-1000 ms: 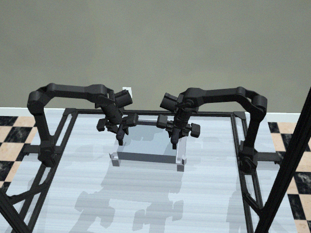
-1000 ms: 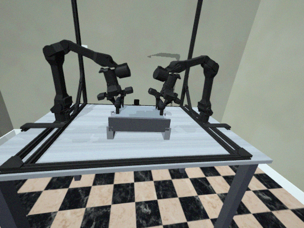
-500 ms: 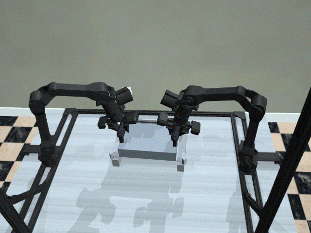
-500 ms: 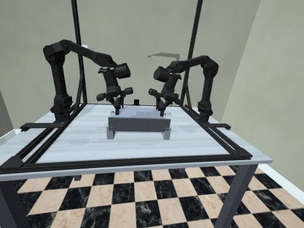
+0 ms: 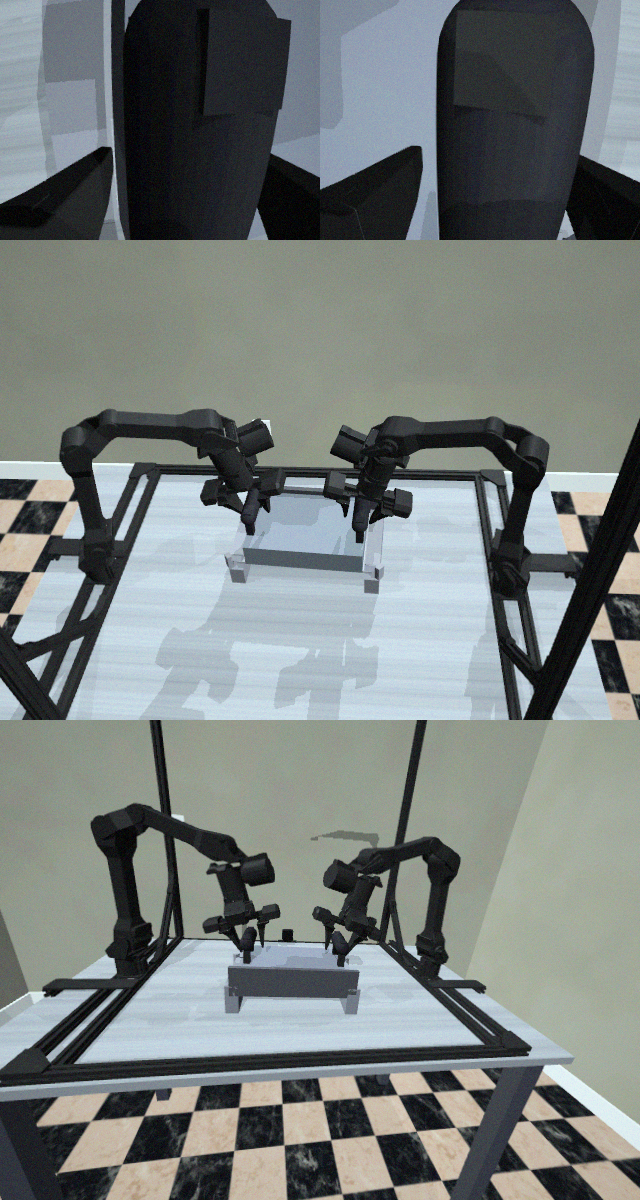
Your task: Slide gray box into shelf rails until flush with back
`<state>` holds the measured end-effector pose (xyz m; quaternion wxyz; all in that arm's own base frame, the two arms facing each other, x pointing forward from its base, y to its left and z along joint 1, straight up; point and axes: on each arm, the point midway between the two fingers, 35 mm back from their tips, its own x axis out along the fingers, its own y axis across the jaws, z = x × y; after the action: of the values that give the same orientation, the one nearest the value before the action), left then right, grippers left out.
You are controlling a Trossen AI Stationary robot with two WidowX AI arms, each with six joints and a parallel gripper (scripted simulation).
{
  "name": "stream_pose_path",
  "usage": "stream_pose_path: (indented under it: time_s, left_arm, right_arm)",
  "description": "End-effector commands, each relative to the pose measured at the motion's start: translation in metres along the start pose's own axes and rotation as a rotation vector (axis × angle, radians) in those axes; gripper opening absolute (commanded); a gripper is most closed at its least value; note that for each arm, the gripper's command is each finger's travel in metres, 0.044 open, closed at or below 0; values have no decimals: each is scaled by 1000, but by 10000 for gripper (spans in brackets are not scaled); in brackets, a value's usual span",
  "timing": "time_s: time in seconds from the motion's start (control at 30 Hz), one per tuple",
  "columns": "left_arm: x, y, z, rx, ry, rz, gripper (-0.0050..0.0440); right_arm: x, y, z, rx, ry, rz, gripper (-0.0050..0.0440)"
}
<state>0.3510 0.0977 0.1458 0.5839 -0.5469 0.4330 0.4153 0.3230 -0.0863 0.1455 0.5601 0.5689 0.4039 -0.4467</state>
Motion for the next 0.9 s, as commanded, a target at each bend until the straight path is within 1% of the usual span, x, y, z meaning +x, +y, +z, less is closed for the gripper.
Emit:
stream_pose_path:
  time_s: [0.0,0.17,0.2,0.33,0.4,0.47,0.53,0.77,0.8,0.87]
  left_arm:
    - [0,-1,0,-2,-2,-3,312]
    - [0,-1,0,-2,-2,-3,432]
    - [0,-1,0,-2,-2,-3,440]
    - [-1,-1,1,-2,-2,-3,440]
    - [-8,-4,2,-1,-2,-5,440]
    - [-19,-8,4,-1,-3,-6,440]
    - [-19,-8,4,-1,-3,-6,440]
    - [-78,-22,13,2,-8,-16,440]
    - [-83,-22,13,2,-8,-17,440]
    - [-84,-22,13,2,-8,-17,440]
  right_arm:
    - [0,1,0,0,1,3,312]
    - [0,1,0,0,1,3,432]
    - [0,1,0,0,1,3,440]
    - [-2,1,0,0,1,3,440]
    - [-8,4,1,0,1,4,440]
    - [-19,8,3,-1,0,7,440]
    - [-19,8,3,-1,0,7,440]
    - [-79,22,12,-6,-6,19,440]
    - [-83,22,12,-6,-7,20,440]
    - [-85,22,13,-7,-7,20,440]
